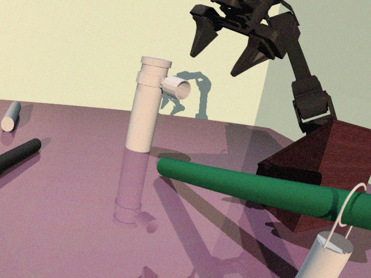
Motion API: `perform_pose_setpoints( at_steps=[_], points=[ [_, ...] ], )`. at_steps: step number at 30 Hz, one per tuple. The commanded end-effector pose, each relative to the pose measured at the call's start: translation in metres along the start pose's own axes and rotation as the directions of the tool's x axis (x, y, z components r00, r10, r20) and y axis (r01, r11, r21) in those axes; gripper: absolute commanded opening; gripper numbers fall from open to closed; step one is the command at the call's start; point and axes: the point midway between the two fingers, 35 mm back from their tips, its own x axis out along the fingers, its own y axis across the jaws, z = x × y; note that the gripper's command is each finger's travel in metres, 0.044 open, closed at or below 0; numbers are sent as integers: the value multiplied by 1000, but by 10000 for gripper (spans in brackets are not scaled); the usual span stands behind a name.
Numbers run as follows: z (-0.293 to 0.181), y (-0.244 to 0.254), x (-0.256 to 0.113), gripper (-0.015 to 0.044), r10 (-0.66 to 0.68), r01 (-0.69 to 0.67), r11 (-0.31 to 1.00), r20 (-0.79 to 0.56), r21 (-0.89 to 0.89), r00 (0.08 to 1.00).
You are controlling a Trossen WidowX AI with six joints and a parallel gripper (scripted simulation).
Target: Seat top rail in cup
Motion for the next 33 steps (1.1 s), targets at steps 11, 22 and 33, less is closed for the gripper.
perform_pose_setpoints(
  at_steps=[11, 22, 33],
  points=[
    [-55, -83, 0, 440, 145, -53, 751, 87, -658, 986],
    [-77, -105, -6, 440, 132, 48, 503, 132, -863, 983],
    [-84, -111, -9, 440, 121, 136, 85, 146, -987, 982]
  ],
)
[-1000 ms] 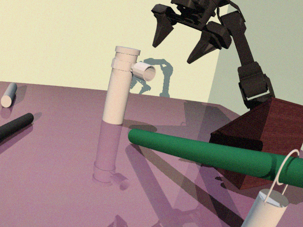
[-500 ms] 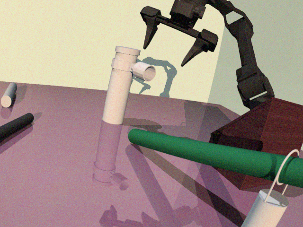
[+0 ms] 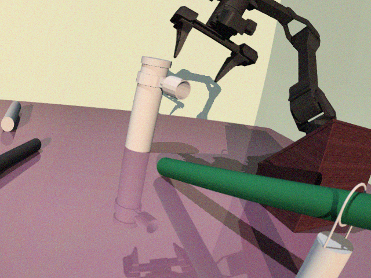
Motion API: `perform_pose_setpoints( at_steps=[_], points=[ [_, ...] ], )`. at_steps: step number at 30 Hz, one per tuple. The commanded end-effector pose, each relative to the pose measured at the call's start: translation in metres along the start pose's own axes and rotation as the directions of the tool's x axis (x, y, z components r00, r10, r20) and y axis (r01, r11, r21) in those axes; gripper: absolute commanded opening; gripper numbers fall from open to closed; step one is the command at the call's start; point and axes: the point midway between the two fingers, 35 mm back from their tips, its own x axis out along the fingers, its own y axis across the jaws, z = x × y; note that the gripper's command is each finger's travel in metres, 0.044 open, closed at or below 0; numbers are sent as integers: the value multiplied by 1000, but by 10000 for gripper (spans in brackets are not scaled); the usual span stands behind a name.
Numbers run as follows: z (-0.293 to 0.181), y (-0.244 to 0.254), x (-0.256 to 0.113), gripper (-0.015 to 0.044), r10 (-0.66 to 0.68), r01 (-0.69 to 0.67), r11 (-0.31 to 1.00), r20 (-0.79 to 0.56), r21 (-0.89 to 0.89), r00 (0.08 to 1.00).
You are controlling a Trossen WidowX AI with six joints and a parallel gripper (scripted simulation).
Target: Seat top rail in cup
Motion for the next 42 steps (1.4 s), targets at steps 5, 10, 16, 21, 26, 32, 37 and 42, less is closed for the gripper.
perform_pose_setpoints(
  at_steps=[5, 10, 16, 21, 26, 32, 37, 42],
  points=[
    [-34, 0, -21, 440, -98, 105, 814, 43, -572, 994],
    [-34, 0, -21, 440, -98, 105, 814, 43, -572, 994],
    [-34, 0, -21, 440, -98, 105, 814, 43, -572, 994],
    [-34, 0, -21, 440, -98, 105, 814, 43, -572, 994],
    [-37, 4, -9, 440, -98, 105, 814, 43, -571, 994],
    [-41, 9, 3, 440, -99, 105, 814, 41, -572, 994],
    [-40, 7, 8, 440, -99, 105, 814, 41, -572, 994],
    [-40, 6, 16, 440, -99, 105, 814, 41, -572, 994]
  ],
)
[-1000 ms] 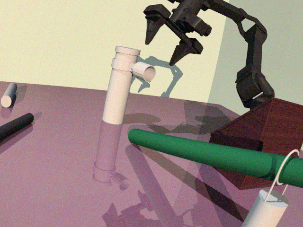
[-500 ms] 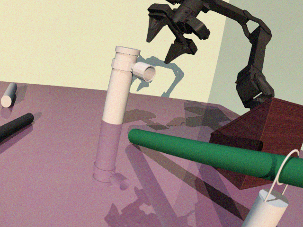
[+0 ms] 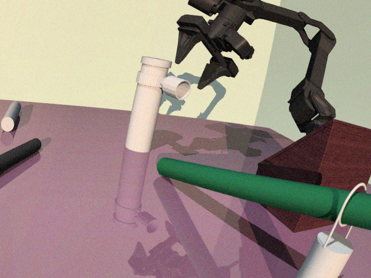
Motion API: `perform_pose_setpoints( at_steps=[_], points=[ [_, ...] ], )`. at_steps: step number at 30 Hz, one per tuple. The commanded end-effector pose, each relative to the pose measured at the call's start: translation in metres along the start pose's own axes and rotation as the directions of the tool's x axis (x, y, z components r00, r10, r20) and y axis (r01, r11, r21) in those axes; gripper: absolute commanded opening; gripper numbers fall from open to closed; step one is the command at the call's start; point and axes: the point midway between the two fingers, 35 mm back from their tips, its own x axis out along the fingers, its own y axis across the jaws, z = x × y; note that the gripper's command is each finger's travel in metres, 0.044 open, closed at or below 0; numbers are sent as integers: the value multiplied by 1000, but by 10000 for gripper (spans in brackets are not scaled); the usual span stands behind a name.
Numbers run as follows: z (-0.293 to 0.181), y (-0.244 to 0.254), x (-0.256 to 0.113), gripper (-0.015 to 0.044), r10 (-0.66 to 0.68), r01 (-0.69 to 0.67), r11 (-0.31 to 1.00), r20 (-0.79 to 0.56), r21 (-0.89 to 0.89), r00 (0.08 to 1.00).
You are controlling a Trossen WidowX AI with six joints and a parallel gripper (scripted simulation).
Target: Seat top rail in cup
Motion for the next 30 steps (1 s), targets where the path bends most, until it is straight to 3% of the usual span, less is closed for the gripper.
perform_pose_setpoints(
  at_steps=[1, 30],
  points=[
    [2, -1, 9, 440, -2, 2, 1000, 9, -6, 1000],
    [2, 0, 56, 440, -2, 2, 1000, 6, -6, 1000]
  ],
)
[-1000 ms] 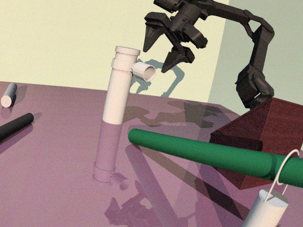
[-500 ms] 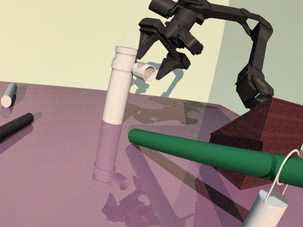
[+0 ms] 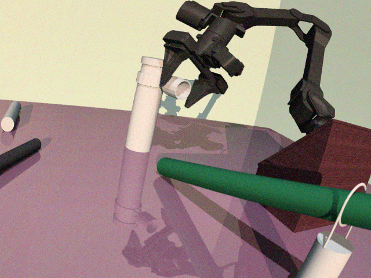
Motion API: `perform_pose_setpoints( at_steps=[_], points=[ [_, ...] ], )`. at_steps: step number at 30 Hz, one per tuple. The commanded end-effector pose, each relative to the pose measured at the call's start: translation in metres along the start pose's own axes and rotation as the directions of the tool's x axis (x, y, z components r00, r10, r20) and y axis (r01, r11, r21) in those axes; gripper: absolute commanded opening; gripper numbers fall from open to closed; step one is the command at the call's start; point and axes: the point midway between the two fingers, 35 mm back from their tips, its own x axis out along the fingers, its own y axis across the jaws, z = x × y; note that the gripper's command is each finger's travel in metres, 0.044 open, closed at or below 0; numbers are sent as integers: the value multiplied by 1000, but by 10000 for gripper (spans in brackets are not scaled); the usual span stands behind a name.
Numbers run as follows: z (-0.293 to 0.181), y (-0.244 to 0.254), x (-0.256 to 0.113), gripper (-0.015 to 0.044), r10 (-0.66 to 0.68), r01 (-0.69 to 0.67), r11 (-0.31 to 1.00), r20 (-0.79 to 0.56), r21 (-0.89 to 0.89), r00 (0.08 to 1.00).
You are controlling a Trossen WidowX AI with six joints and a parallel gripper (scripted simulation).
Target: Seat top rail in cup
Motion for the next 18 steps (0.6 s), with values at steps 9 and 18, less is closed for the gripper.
perform_pose_setpoints(
  at_steps=[9, 18],
  points=[
    [3, 1, 15, 387, -1, 2, 1000, 9, -7, 1000],
    [3, 1, 15, 151, -1, 2, 1000, 9, -7, 1000]
  ],
)
